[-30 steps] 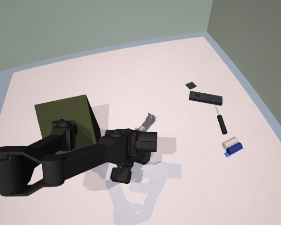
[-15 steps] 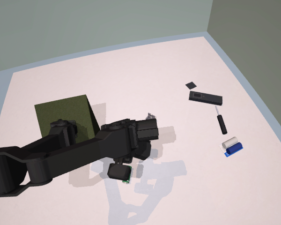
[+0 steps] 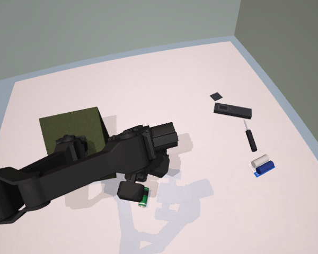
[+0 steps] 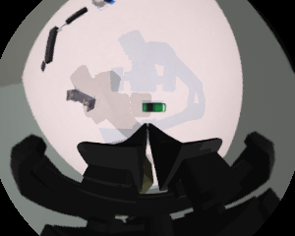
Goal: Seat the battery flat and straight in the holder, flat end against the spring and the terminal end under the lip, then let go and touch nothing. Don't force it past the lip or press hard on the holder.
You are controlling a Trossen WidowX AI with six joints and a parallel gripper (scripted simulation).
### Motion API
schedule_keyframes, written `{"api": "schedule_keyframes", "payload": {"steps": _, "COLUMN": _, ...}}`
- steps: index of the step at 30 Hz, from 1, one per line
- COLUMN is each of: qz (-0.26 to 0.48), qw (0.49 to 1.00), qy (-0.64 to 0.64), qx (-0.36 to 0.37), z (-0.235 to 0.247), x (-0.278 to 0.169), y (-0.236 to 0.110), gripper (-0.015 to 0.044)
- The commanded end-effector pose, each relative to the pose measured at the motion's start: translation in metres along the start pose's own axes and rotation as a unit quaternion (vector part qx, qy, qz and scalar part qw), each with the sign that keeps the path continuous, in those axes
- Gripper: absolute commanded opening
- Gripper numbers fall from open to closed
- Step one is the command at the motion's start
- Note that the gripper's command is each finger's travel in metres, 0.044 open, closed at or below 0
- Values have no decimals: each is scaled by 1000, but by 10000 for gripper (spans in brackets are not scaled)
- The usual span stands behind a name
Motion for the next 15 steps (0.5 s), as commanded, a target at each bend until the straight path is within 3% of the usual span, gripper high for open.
{"api": "schedule_keyframes", "payload": {"steps": 1, "qz": 1, "qw": 999, "qy": 41, "qx": 1, "z": -1, "x": 0, "y": 4, "gripper": 53}}
{"api": "schedule_keyframes", "payload": {"steps": 4, "qz": 3, "qw": 975, "qy": 223, "qx": 3, "z": -4, "x": 2, "y": 20, "gripper": 131}}
{"api": "schedule_keyframes", "payload": {"steps": 8, "qz": 3, "qw": 882, "qy": 471, "qx": 2, "z": -11, "x": 5, "y": 42, "gripper": 236}}
{"api": "schedule_keyframes", "payload": {"steps": 12, "qz": -2, "qw": 739, "qy": 674, "qx": 0, "z": -22, "x": 5, "y": 62, "gripper": 250}}
{"api": "schedule_keyframes", "payload": {"steps": 15, "qz": -4, "qw": 710, "qy": 704, "qx": 0, "z": -24, "x": 5, "y": 66, "gripper": 250}}
Point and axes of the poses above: the point midway between the two fingers, 35 mm back from their tips, its own y axis out along the fingers, its own z axis across the jaws, x = y × z, the point moved 1 cm from there along -y, back along the fingers, and after that the axes turned 11 degrees about y, right-handed, at the moved point
